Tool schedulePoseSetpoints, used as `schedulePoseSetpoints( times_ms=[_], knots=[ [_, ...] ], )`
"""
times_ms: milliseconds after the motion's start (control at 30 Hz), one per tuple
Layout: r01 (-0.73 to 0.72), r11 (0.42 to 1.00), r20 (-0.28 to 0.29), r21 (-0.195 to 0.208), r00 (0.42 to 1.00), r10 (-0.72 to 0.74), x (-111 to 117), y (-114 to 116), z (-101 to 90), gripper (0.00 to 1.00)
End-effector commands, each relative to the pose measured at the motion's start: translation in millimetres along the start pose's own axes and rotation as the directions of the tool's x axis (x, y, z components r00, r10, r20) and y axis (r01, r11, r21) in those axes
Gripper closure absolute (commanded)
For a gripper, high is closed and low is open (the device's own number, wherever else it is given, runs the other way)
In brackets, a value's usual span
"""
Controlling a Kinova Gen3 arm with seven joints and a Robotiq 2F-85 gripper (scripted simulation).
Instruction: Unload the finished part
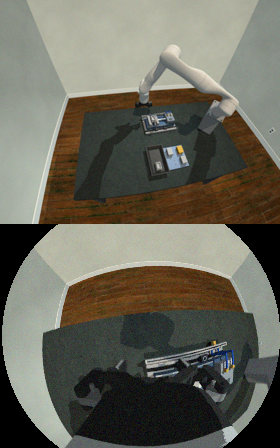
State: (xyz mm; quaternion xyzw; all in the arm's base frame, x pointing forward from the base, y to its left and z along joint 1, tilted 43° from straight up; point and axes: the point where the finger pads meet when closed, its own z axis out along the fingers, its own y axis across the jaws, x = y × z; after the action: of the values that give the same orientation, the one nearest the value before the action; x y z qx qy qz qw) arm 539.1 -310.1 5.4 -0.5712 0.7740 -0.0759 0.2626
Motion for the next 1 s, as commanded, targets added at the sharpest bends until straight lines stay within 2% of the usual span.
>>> schedulePoseSetpoints(
  times_ms=[0, 33, 67, 367, 400, 733, 767, 967],
  knots=[
    [-0.004, 1.000, -0.003, 0.002, 1.000, 0.004, 3.0, 0.0, -1.7, 0.00],
    [-0.004, 1.000, -0.003, 0.002, 1.000, 0.004, 3.0, 0.0, -1.7, 0.00],
    [0.005, 1.000, 0.025, 0.000, 1.000, -0.005, -3.3, 11.3, -4.9, 0.00],
    [0.005, 1.000, 0.025, 0.000, 1.000, -0.005, -3.3, 11.3, -4.9, 0.00],
    [0.015, 1.000, 0.051, 0.000, 0.999, -0.015, -9.7, 21.5, -8.5, 0.00],
    [0.015, 1.000, 0.051, 0.000, 0.999, -0.015, -9.7, 21.5, -8.5, 0.00],
    [0.024, 1.000, 0.076, 0.001, 0.997, -0.024, -16.0, 30.6, -12.4, 0.00],
    [0.024, 1.000, 0.076, 0.001, 0.997, -0.024, -16.0, 30.6, -12.4, 0.00]
  ],
)
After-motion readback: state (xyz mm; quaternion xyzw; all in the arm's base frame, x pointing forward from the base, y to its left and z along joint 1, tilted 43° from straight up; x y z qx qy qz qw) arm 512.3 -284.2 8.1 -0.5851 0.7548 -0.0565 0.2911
